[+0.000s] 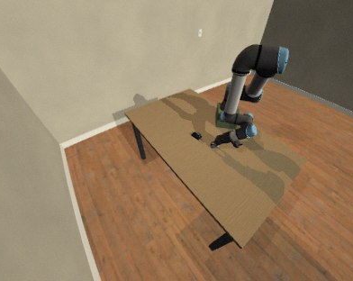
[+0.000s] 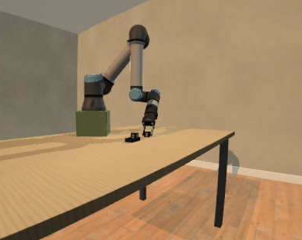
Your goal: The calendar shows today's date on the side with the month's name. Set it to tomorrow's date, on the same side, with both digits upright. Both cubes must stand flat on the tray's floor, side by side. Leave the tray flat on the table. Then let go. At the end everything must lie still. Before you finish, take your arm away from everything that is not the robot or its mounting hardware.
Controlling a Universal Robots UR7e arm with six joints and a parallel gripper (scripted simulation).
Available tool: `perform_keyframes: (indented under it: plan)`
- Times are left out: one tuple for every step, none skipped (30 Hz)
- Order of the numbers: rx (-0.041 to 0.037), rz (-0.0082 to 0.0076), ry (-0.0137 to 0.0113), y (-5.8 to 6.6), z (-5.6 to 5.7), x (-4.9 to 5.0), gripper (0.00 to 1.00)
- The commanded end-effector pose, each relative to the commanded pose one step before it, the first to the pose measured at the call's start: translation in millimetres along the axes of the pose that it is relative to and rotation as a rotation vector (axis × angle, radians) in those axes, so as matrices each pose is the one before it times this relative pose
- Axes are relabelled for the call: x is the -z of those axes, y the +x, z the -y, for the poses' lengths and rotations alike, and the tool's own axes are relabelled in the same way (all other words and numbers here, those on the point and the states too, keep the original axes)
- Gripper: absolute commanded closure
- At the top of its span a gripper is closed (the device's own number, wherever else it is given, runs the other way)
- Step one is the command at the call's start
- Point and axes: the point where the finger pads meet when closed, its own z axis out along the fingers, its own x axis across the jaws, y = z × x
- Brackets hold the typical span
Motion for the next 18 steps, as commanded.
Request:
perform_keyframes:
  plan:
    - [-0.00087,-0.0009,-0.00005,0.35,-0.24,0.251,0.13]
    - [0.0,0.0,0.0,0.0,0.0,0.0,0.13]
    - [0.0,0.0,0.0,0.0,0.0,0.0,0.43]
    - [0.0,0.0,0.0,0.0,0.0,0.0,0.43]
    - [0.0,0.0,0.0,0.0,0.0,0.0,0.43]
    - [0.0,0.0,0.0,0.0,0.0,0.0,0.43]
    - [0.0,0.0,0.0,0.0,0.0,0.0,0.43]
    - [0.0,0.0,0.0,0.0,0.0,0.0,0.43]
    - [0.0,0.0,0.0,0.0,0.0,0.0,0.43]
    - [0.0,0.0,0.0,0.0,0.0,0.0,0.43]
    - [0.0,0.0,0.0,0.0,0.0,0.0,0.43]
    - [0.0,0.0,0.0,0.0,0.0,0.0,0.43]
    - [0.0,0.0,0.0,0.0,0.0,0.0,0.43]
    - [0.0,0.0,0.0,0.0,0.0,0.0,0.43]
    - [0.0,0.0,0.0,0.0,0.0,0.0,0.43]
    - [0.0,0.0,0.0,0.0,0.0,0.0,0.43]
    - [0.0,0.0,0.0,0.0,0.0,0.0,0.43]
    - [0.0,0.0,0.0,0.0,0.0,0.0,0.43]
